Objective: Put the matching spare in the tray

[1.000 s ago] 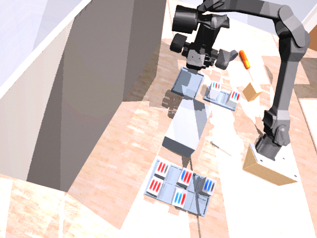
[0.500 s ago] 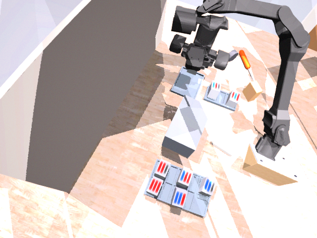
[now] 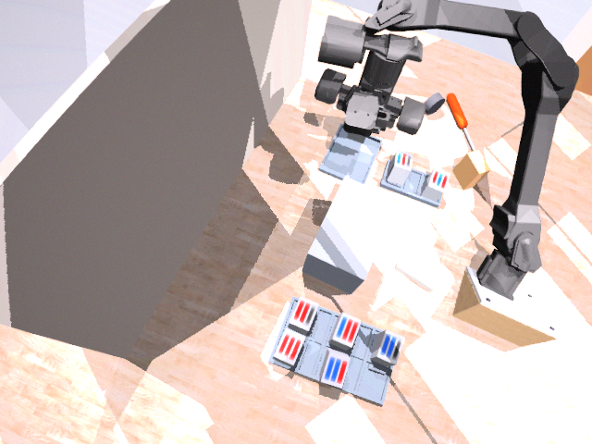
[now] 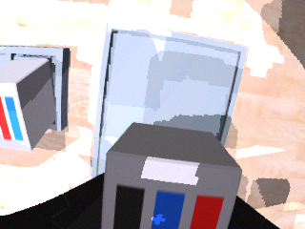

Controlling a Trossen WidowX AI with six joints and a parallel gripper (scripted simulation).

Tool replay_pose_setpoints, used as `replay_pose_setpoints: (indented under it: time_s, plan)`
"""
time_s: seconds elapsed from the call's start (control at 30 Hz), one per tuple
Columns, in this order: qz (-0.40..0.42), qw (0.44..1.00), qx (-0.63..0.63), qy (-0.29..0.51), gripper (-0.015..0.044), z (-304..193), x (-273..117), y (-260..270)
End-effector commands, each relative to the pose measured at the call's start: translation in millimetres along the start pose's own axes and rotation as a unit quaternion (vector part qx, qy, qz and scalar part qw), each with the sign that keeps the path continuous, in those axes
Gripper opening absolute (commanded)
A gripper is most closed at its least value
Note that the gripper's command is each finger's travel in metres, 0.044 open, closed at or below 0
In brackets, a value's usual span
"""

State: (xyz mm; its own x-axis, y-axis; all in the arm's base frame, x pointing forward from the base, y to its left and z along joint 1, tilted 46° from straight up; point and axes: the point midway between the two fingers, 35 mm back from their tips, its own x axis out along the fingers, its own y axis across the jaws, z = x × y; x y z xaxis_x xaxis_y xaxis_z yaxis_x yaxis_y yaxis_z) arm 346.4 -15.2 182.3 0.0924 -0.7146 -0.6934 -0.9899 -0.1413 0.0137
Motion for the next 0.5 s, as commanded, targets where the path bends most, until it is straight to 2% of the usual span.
replay_pose_setpoints:
  time_s: [0.0,0.47]
  plan:
    - [-0.002,1.000,0.000,0.002,0.0000,-1.2,1.7,0.7]
    - [-0.001,1.000,0.001,0.000,0.0000,-1.2,12.4,0.1]
